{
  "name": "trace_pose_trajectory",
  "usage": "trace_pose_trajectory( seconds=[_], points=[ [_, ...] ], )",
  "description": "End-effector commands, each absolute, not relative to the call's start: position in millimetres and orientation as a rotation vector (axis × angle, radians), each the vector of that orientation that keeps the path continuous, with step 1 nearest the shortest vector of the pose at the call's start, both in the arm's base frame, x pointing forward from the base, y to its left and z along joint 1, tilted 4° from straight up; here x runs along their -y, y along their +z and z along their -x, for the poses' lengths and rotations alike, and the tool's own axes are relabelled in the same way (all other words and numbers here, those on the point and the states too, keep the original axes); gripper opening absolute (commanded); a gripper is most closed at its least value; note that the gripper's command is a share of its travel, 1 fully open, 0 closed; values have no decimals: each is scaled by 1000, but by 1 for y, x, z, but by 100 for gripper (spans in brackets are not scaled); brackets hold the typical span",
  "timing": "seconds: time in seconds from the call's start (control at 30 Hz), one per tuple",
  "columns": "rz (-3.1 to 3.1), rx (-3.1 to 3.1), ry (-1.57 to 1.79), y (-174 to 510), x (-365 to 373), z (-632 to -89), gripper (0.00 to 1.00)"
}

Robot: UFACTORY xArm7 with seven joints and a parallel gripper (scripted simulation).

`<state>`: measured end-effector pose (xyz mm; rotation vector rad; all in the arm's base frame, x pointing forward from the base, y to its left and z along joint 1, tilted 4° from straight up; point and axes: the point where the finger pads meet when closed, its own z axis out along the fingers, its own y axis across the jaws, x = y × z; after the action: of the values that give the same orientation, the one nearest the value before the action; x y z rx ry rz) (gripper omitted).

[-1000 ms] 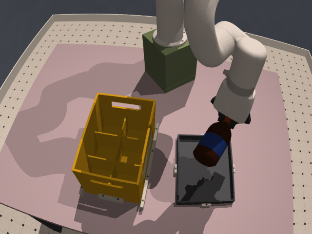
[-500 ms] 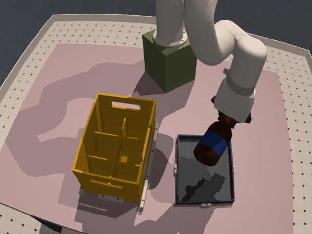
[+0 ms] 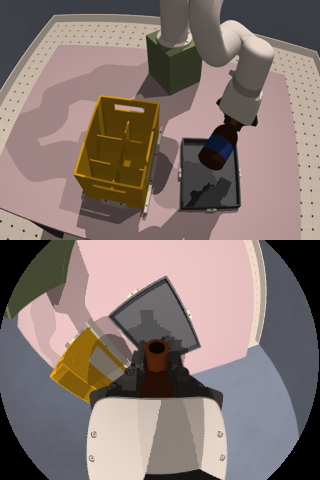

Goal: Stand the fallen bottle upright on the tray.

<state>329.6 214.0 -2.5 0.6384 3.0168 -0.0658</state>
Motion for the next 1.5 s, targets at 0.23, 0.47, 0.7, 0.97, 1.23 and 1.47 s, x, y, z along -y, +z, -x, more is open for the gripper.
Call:
trace_pose_trajectory(
  seconds=[0.23, 0.47, 0.7, 0.97, 1.23, 1.47],
  points=[
    [-637, -3014, -62, -1, -215, -331, 0],
    [-603, -3022, -63, -1, -215, -331, 0],
    [-488, -3044, -67, -1, -215, -331, 0],
    [-323, -3068, -72, -1, -215, -331, 0],
    [-240, -3077, -74, -1, -215, -331, 0],
    [-239, -3077, -74, -1, -215, -331, 0]
  ],
)
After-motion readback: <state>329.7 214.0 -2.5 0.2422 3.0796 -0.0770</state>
